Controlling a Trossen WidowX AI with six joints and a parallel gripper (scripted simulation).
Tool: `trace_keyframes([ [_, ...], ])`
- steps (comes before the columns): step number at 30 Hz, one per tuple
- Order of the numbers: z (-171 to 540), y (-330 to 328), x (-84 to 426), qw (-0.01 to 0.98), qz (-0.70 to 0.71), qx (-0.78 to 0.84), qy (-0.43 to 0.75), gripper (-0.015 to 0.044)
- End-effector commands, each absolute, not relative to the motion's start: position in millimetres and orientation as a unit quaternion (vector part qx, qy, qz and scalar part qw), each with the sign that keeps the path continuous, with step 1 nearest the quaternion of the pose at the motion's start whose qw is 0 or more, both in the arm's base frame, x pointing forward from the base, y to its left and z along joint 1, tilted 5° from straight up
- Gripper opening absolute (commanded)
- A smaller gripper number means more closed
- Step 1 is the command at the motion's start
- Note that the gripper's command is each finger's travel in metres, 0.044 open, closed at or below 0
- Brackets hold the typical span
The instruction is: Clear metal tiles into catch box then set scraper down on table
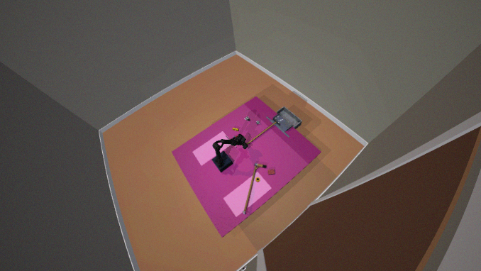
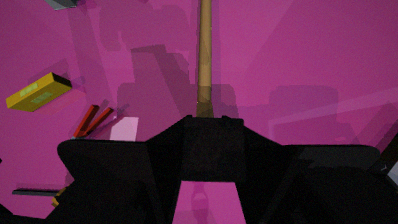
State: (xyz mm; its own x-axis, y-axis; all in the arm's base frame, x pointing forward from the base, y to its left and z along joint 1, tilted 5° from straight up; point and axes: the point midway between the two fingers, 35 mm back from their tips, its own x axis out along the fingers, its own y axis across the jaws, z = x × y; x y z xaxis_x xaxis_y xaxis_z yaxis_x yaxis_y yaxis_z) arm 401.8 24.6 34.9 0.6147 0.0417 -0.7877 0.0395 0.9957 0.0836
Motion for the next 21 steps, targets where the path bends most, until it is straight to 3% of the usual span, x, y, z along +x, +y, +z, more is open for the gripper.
trace_keyframes([
  [1, 38.7, 25.6, 410.0, 0.9, 0.003, 0.047, 0.433, 0.0],
  [21, 40.1, 25.4, 429.9, 0.901, 0.003, 0.047, 0.432, 0.0],
])
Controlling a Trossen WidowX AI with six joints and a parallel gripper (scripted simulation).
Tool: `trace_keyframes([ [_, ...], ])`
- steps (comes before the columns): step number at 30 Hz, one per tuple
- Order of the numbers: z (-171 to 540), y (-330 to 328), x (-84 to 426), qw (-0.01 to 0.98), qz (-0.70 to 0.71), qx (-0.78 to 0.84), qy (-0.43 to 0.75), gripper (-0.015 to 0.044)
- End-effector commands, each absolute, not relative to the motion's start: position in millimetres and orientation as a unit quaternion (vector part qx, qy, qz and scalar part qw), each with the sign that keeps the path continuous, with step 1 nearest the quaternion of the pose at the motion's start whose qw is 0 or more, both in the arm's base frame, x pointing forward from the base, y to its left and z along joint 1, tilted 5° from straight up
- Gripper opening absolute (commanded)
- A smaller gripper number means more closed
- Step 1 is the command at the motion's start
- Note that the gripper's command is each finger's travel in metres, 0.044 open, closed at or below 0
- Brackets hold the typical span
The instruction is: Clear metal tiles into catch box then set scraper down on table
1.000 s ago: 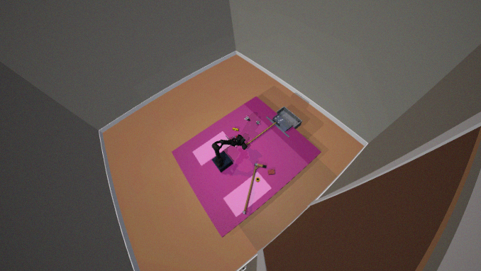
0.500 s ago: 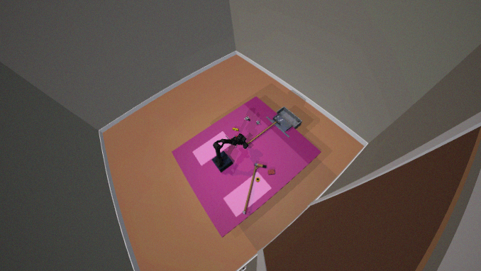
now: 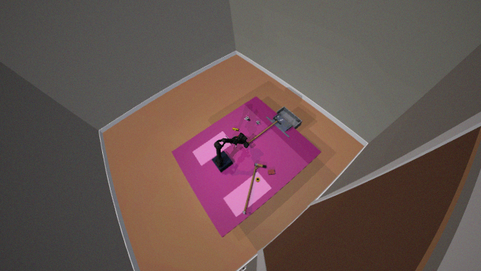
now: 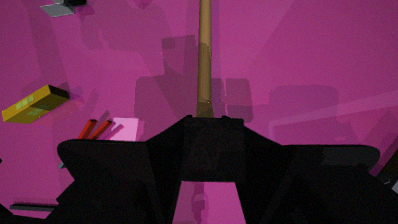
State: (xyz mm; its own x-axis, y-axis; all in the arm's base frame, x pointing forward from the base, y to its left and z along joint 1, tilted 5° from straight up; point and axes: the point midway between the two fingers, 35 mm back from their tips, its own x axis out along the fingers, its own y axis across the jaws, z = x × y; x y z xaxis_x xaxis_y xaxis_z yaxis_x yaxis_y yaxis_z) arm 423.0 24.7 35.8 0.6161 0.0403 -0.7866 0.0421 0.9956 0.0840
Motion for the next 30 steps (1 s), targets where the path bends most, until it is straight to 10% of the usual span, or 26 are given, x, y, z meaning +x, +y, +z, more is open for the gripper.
trace_keyframes([
  [1, 40.3, 25.4, 431.1, 0.901, 0.003, 0.047, 0.432, 0.0],
  [30, 43.6, 24.0, 465.1, 0.901, 0.003, 0.047, 0.431, 0.0],
])
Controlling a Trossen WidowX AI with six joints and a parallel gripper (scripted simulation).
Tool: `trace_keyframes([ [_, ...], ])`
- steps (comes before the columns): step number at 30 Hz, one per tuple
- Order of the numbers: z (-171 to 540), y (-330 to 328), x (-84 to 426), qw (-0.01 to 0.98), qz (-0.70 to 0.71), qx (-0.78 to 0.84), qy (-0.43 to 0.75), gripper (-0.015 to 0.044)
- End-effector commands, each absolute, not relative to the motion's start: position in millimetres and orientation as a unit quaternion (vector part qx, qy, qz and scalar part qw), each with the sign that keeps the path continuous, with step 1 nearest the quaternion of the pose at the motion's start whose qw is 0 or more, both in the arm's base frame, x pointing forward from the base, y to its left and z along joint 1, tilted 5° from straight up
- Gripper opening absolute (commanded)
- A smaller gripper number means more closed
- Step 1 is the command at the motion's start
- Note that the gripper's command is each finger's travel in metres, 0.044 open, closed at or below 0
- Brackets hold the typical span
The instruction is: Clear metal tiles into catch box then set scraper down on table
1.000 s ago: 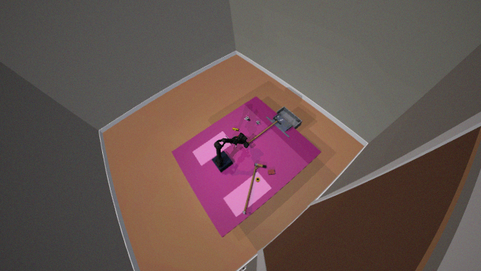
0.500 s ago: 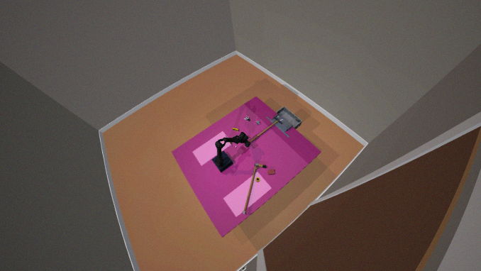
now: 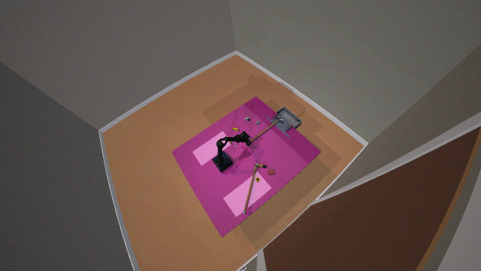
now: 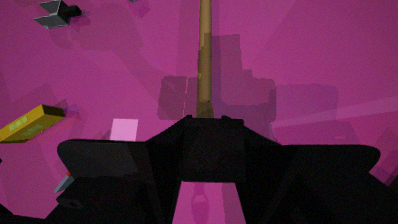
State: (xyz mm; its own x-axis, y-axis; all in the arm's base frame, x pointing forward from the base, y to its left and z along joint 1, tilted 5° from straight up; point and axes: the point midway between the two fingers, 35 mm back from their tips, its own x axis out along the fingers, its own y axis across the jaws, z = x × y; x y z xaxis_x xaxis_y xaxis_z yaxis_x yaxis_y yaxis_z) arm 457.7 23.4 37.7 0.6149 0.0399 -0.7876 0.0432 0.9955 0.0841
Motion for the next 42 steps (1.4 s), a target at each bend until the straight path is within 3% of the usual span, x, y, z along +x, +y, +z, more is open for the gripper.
trace_keyframes([
  [1, 43.6, 24.0, 466.3, 0.901, 0.003, 0.047, 0.431, 0.0],
  [42, 44.3, 20.7, 514.1, 0.902, 0.003, 0.047, 0.43, 0.0],
])
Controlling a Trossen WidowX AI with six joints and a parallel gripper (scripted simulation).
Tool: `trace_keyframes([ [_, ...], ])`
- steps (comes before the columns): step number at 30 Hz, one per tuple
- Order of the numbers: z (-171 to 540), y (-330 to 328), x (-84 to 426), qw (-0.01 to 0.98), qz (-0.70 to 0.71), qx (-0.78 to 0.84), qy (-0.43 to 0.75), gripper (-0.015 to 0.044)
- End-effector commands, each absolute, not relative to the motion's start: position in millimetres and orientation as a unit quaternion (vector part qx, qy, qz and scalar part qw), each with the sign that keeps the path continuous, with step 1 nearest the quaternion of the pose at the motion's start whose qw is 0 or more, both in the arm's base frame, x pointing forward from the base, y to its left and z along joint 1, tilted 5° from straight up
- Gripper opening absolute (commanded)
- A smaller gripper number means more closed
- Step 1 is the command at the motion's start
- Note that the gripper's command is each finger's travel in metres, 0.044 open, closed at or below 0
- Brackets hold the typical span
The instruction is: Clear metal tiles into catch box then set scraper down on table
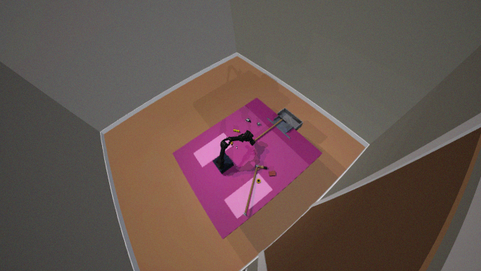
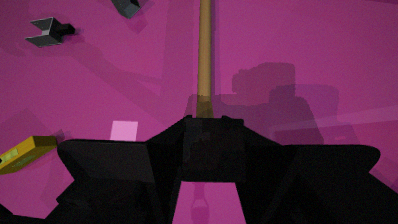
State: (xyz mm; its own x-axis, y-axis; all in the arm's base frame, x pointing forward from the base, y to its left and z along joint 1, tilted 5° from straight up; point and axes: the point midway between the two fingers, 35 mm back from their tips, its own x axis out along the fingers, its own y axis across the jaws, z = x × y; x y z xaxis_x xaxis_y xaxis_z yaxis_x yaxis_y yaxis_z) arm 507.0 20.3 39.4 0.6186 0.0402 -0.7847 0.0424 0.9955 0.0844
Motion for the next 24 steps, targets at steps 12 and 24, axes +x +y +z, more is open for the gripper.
trace_keyframes([
  [12, 43.6, 19.4, 527.7, 0.902, 0.003, 0.046, 0.429, 0.0],
  [24, 39.7, 18.8, 524.5, 0.899, -0.001, 0.047, 0.435, 0.0],
])
